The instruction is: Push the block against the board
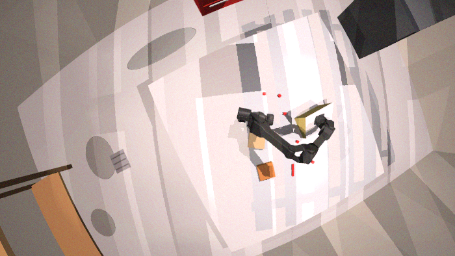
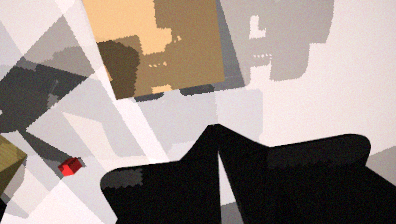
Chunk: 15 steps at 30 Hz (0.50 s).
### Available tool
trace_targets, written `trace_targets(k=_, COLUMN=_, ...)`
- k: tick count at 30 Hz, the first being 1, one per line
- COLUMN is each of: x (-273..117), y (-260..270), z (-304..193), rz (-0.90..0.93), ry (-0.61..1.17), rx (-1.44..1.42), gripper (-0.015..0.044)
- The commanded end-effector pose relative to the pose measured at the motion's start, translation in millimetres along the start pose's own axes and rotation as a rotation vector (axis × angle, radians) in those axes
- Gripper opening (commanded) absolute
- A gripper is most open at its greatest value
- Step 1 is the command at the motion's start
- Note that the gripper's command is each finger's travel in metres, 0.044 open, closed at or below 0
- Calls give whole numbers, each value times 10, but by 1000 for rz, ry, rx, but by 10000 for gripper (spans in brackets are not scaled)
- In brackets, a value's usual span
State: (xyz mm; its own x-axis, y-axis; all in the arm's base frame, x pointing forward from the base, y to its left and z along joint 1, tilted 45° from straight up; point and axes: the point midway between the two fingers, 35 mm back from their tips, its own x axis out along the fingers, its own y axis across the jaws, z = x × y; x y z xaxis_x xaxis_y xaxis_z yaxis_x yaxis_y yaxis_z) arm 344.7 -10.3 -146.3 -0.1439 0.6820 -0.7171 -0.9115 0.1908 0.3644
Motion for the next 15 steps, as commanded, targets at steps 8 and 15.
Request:
trace_targets(k=8, x=520, y=-24, z=29, rz=-4, ry=-6, rx=-16, gripper=0)
trace_targets(k=15, x=518, y=-29, z=87, rz=-5, ry=-6, rx=-16, gripper=0)
